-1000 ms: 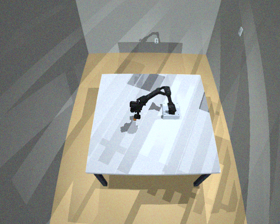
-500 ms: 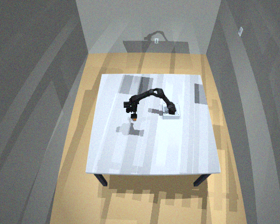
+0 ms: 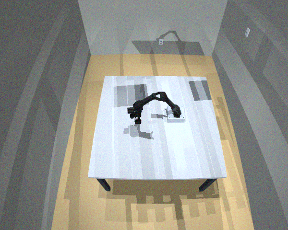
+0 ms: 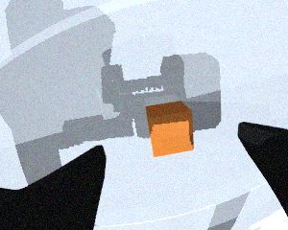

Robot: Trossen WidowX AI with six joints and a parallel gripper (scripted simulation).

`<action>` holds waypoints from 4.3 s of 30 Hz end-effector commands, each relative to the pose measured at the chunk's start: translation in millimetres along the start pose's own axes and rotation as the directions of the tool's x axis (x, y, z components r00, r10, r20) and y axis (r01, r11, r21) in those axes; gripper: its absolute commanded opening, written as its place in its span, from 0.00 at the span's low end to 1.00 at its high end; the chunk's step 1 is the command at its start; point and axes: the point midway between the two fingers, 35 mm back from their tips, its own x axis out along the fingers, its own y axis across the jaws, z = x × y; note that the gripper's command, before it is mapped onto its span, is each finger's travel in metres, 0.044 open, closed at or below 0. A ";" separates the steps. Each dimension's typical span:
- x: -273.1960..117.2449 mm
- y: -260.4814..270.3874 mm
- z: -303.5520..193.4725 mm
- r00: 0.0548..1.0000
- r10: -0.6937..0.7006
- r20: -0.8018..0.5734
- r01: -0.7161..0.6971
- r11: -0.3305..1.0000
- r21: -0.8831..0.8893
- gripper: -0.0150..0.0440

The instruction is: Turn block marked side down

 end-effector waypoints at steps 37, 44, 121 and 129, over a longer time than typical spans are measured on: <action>28.7 0.6 -1.2 1.000 0.004 -0.003 -0.004 1.000 -0.003 0.36; 27.1 0.6 -1.2 1.000 0.004 -0.003 -0.004 1.000 -0.003 0.25; 41.8 1.7 -3.3 0.570 0.005 0.822 -0.002 1.000 -0.005 0.25; 38.5 0.6 -9.2 0.510 0.004 0.860 -0.004 1.000 -0.003 0.25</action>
